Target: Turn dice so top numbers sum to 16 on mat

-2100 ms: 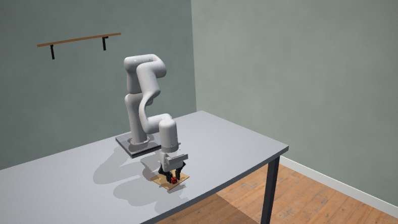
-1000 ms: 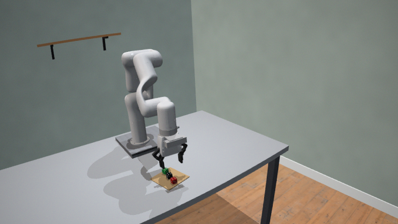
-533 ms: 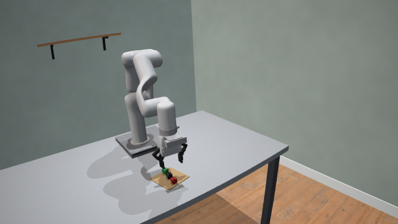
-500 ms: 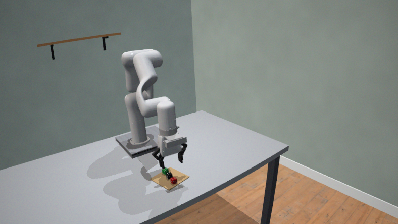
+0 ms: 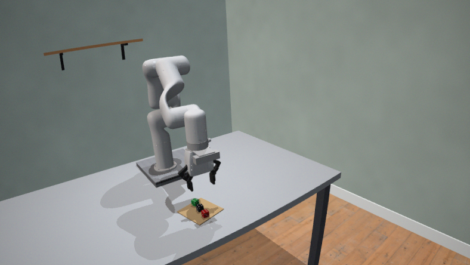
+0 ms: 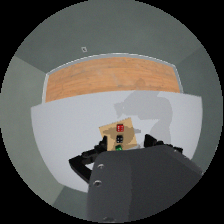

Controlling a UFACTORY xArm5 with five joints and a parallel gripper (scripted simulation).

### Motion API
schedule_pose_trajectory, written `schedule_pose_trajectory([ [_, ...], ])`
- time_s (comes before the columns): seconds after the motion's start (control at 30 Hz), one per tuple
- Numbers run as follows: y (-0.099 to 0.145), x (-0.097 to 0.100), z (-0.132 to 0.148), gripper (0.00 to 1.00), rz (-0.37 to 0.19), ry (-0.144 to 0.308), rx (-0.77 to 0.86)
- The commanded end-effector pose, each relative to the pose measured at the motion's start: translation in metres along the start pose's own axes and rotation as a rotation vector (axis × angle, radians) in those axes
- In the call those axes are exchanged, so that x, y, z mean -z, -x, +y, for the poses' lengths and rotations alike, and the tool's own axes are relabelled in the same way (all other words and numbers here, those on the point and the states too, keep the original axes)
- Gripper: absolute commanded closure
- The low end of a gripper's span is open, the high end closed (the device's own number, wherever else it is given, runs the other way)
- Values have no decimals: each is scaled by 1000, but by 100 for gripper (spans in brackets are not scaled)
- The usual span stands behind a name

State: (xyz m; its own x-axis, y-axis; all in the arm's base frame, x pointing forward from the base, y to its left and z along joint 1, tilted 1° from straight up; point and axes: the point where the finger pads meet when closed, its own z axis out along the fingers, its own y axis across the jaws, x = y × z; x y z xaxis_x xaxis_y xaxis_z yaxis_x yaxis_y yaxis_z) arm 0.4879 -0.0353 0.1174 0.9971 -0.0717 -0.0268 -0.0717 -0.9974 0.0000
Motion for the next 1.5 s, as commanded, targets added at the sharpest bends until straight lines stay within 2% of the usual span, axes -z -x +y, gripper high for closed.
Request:
schedule_pose_trajectory([
  [0.0,-1,24,0,0,3,0,0],
  [0.17,-1,41,0,0,3,0,0],
  [0.33,-1,45,0,0,3,0,0],
  [1.47,-1,45,0,0,3,0,0],
])
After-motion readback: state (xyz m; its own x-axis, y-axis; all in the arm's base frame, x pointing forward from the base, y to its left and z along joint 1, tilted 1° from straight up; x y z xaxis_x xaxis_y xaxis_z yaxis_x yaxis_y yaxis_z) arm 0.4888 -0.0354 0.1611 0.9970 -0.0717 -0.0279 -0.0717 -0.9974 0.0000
